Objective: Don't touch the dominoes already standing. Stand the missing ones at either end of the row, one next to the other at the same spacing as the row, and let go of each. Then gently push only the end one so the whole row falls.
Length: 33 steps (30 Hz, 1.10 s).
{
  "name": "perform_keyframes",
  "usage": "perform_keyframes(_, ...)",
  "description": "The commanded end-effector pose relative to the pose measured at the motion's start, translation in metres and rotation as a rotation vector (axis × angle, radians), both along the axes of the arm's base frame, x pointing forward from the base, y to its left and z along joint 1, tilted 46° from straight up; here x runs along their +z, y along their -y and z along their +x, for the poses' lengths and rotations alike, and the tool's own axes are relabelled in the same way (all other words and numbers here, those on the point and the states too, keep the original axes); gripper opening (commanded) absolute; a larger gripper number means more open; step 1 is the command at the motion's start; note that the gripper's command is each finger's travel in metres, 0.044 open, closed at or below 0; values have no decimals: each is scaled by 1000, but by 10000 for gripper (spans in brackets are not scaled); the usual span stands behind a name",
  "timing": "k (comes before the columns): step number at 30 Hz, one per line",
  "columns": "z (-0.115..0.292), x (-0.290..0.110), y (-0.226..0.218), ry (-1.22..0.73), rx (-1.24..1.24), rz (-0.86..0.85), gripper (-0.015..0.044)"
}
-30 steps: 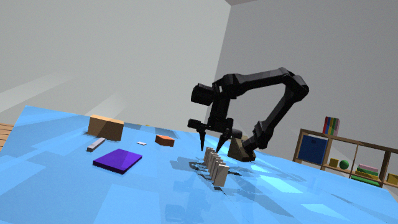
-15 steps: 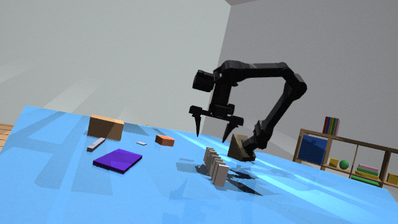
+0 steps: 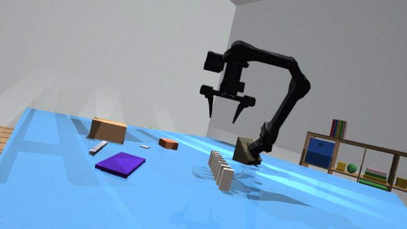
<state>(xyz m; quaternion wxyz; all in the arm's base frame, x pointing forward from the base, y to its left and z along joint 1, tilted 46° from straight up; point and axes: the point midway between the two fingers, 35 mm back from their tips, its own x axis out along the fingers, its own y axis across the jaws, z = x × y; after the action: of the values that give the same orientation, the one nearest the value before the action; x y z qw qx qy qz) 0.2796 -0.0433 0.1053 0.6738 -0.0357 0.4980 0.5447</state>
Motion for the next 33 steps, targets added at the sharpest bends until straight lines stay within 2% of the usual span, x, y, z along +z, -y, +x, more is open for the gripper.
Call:
perform_keyframes(1, -6, -13, -2, -226, -221, -28, 282)
perform_keyframes(12, -24, -57, -16, -971, -977, -125, 0)
perform_keyframes(14, -26, -59, -17, -1017, -1023, -131, 0)
perform_keyframes(33, -26, -59, -17, -1017, -1023, -131, 0)
